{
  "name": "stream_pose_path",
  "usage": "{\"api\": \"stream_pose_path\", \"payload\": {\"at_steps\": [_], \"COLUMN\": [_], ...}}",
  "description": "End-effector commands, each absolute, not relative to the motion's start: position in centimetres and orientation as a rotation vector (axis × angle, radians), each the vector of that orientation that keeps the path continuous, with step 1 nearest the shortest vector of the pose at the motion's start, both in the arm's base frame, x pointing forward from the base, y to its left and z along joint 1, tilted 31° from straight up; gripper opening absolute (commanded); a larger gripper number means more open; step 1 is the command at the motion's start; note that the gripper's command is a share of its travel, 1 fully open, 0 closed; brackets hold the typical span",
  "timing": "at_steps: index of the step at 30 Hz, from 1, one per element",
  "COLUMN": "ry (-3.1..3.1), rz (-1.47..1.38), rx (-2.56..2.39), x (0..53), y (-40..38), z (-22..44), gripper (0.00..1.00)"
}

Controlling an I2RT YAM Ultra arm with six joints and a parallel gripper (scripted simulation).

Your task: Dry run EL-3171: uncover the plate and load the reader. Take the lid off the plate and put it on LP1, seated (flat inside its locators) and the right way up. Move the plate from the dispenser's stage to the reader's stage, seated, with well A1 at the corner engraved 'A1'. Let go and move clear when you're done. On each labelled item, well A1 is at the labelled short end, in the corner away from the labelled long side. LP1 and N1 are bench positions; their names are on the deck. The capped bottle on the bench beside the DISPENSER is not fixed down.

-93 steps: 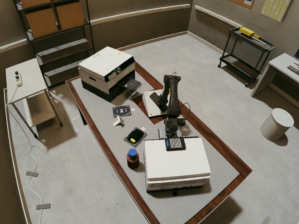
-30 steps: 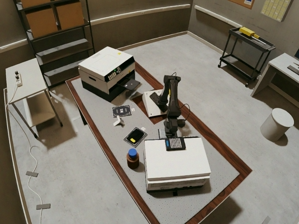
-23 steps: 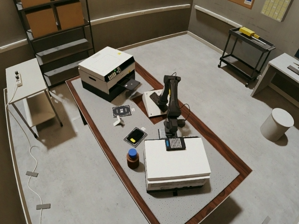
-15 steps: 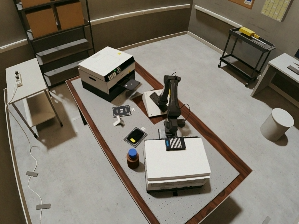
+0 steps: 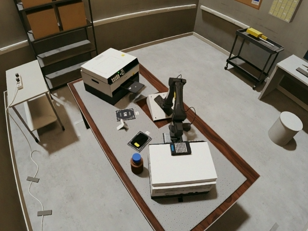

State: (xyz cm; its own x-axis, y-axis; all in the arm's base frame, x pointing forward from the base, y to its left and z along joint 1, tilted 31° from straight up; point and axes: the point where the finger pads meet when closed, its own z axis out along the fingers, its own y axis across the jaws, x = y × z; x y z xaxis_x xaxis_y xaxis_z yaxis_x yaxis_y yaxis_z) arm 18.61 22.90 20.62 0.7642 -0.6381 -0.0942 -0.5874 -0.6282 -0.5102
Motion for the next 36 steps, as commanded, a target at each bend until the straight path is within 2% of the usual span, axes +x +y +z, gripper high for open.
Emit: {"api": "stream_pose_path", "payload": {"at_steps": [1,36], "ry": [0.903,0.889], "rz": [-0.134,-0.147], "rx": [-2.4,-2.38], "x": [18.2,18.5], "y": [22.8,22.4], "z": [22.5,23.6], "gripper": [0.86,0.86]}}
